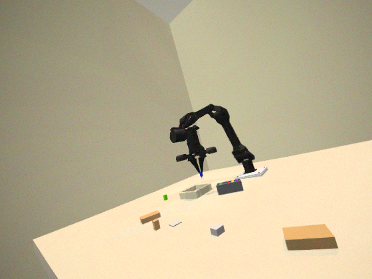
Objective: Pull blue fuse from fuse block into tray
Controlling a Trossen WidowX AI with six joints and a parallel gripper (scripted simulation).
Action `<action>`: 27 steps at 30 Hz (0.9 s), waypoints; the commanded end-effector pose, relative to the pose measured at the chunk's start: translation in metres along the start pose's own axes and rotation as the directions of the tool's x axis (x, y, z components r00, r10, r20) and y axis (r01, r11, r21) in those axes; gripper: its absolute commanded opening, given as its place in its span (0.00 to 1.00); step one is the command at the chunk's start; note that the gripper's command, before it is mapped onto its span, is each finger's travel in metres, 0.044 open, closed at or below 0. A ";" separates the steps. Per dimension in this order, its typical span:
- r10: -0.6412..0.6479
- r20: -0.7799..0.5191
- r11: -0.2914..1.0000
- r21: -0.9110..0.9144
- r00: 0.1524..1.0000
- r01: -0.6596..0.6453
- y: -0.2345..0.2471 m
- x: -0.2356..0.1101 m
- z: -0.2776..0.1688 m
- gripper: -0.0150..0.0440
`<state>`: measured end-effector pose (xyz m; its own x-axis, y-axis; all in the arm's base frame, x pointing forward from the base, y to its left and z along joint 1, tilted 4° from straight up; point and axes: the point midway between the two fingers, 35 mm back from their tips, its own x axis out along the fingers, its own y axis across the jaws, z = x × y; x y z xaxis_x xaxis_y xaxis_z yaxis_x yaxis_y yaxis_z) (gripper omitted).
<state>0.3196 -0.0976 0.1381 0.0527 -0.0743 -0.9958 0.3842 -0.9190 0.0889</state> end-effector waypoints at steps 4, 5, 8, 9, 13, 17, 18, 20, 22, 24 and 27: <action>-0.004 0.006 1.000 -0.003 1.000 0.004 0.034 0.002 0.021 0.25; -0.003 0.007 1.000 -0.003 1.000 0.003 0.039 0.002 0.024 0.25; -0.001 0.008 1.000 -0.003 1.000 0.001 0.053 0.002 0.035 0.25; 0.000 0.008 1.000 -0.003 1.000 0.000 0.055 0.002 0.037 0.25; 0.000 0.008 1.000 -0.003 1.000 0.000 0.056 0.003 0.037 0.25; 0.000 0.008 1.000 -0.003 1.000 0.000 0.056 0.009 0.037 0.25; 0.000 0.008 1.000 -0.003 1.000 0.000 0.056 0.011 0.037 0.25; 0.000 0.008 1.000 -0.003 1.000 0.000 0.056 0.014 0.037 0.25; 0.000 0.008 1.000 -0.003 1.000 0.000 0.056 0.017 0.037 0.25; 0.000 0.009 1.000 -0.003 1.000 0.000 0.056 0.020 0.037 0.25; 0.000 0.009 1.000 -0.003 1.000 0.000 0.056 0.025 0.037 0.25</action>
<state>0.3083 -0.1659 0.1247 0.0497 -0.0842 -0.9952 0.3829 -0.9187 0.0969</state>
